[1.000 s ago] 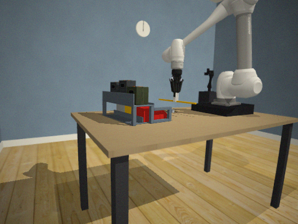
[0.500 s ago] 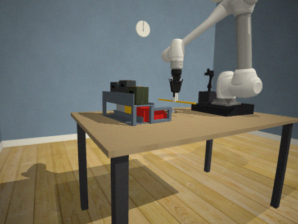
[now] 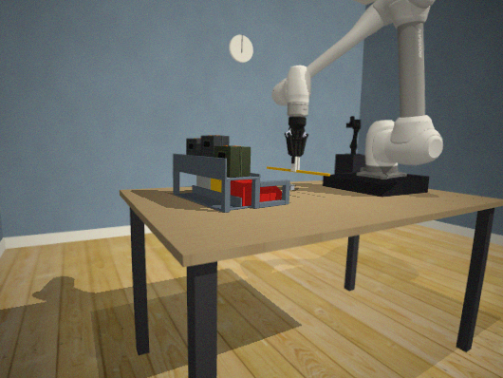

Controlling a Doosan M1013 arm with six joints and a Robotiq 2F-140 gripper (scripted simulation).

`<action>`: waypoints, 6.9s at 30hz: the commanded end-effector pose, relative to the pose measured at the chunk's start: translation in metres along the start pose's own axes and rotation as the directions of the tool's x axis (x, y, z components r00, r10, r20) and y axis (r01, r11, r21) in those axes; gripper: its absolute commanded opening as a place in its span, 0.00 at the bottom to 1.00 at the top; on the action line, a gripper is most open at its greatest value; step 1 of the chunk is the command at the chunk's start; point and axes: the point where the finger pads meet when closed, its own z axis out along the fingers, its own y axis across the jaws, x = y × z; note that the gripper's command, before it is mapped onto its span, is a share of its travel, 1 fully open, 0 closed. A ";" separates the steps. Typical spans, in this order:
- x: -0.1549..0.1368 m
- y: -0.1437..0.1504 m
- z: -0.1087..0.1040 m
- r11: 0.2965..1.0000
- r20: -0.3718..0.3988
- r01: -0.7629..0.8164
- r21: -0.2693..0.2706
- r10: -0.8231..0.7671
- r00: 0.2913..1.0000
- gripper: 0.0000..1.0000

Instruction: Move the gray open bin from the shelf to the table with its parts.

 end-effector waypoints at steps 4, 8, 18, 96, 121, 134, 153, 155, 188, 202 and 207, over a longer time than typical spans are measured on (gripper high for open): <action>0.000 -0.002 0.000 1.000 0.000 0.000 0.000 0.000 1.000 0.00; 0.000 -0.002 0.000 1.000 0.000 0.000 0.000 0.000 1.000 0.00; 0.000 -0.004 0.000 1.000 0.000 0.000 0.000 0.000 1.000 0.00; 0.000 -0.006 0.080 1.000 0.000 0.000 0.000 0.000 1.000 0.00; 0.000 -0.006 0.089 1.000 0.000 0.000 0.000 0.000 1.000 0.57; 0.000 -0.006 0.089 1.000 0.000 0.000 0.000 0.000 1.000 0.57; 0.000 -0.006 0.089 1.000 0.000 0.000 0.000 0.000 1.000 0.57; 0.000 -0.006 0.089 1.000 0.000 0.000 0.000 0.000 1.000 0.57; 0.000 -0.006 0.039 1.000 0.000 0.000 0.000 0.000 1.000 0.57; 0.000 -0.006 0.017 1.000 0.000 0.000 0.000 0.000 1.000 0.57; 0.000 -0.006 -0.016 1.000 0.000 0.000 0.000 0.000 1.000 0.57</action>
